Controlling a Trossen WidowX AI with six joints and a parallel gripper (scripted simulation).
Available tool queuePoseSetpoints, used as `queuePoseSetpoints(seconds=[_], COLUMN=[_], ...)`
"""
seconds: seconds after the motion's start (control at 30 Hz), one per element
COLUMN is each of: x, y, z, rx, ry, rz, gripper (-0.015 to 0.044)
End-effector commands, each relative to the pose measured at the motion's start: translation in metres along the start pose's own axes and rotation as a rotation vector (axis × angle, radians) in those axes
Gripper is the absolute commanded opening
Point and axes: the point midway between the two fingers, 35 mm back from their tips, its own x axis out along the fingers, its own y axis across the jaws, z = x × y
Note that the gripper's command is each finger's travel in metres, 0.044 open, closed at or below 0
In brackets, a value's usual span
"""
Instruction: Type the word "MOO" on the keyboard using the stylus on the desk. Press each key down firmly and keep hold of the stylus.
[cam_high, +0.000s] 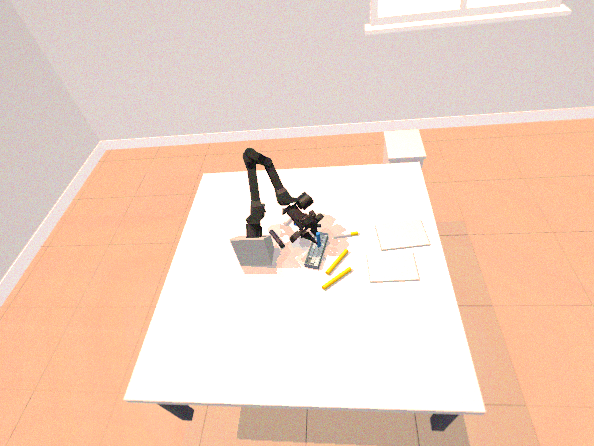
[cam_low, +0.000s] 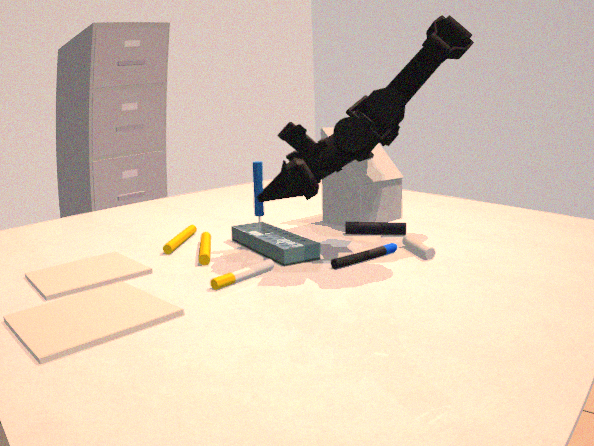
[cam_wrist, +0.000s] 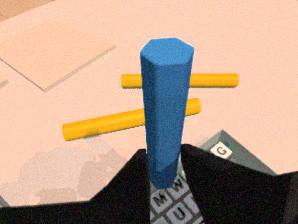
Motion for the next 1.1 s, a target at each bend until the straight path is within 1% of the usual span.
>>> queuePoseSetpoints(seconds=[0.0, 1.07], x=[0.002, 0.011], y=[0.001, 0.000], z=[-0.001, -0.016], rx=[0.006, 0.006], ry=[-0.007, -0.007], rz=[0.002, 0.002], gripper=[0.0081, 0.0081])
